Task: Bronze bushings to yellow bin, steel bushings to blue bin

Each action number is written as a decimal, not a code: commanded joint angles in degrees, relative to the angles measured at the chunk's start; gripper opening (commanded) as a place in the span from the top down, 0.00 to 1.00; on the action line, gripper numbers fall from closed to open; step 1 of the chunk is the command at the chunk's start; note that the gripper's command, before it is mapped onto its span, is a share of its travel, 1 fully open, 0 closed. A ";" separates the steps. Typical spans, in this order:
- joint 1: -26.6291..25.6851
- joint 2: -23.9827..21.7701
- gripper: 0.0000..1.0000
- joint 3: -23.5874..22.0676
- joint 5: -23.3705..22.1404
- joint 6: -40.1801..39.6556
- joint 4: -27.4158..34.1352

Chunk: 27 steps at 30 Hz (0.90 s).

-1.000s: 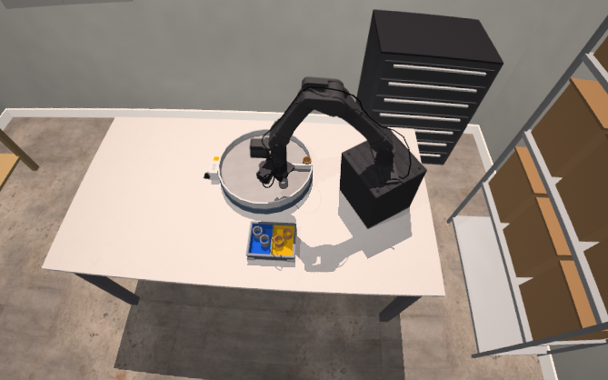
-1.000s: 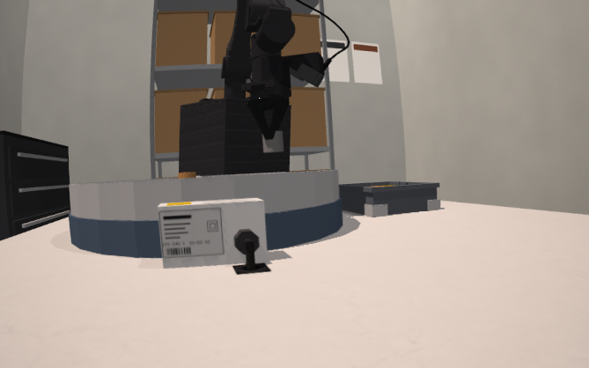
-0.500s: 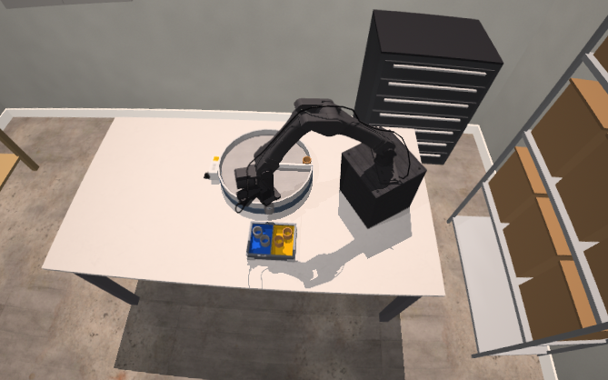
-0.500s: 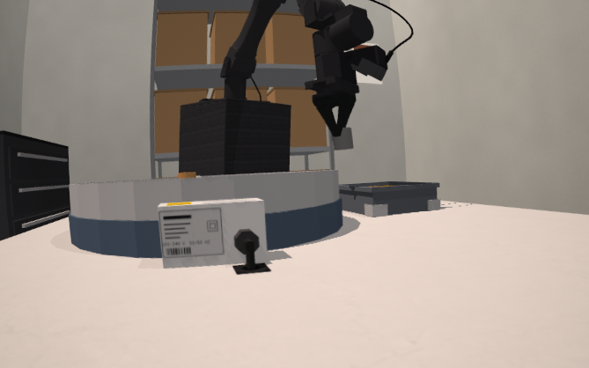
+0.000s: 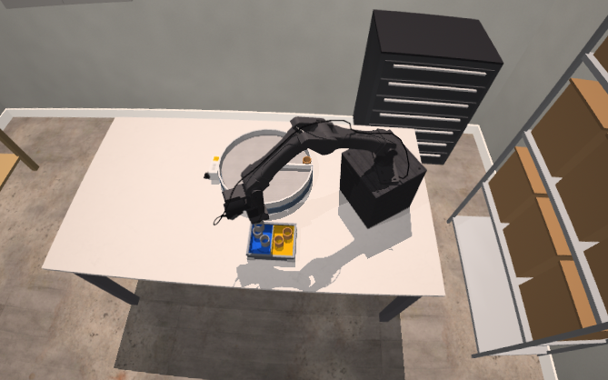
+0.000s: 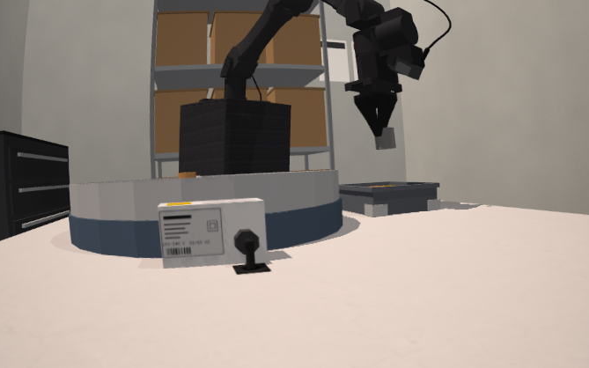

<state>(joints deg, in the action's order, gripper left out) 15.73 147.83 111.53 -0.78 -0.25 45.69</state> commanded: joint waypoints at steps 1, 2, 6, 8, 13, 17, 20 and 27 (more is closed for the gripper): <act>1.40 1.57 1.00 5.32 0.59 6.69 4.62; 1.40 1.57 1.00 5.32 0.59 6.69 4.62; 1.54 3.92 1.00 10.15 0.72 8.75 7.51; 2.40 5.08 1.00 12.52 0.57 9.92 8.77; 3.22 7.65 1.00 17.81 0.60 12.48 11.58; 3.76 9.39 1.00 21.38 0.75 14.13 13.49; 3.88 9.78 1.00 22.18 0.79 14.49 13.92; 4.49 11.99 1.00 26.73 0.68 16.39 16.47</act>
<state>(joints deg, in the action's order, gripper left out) 19.38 159.74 135.79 -0.40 14.68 60.29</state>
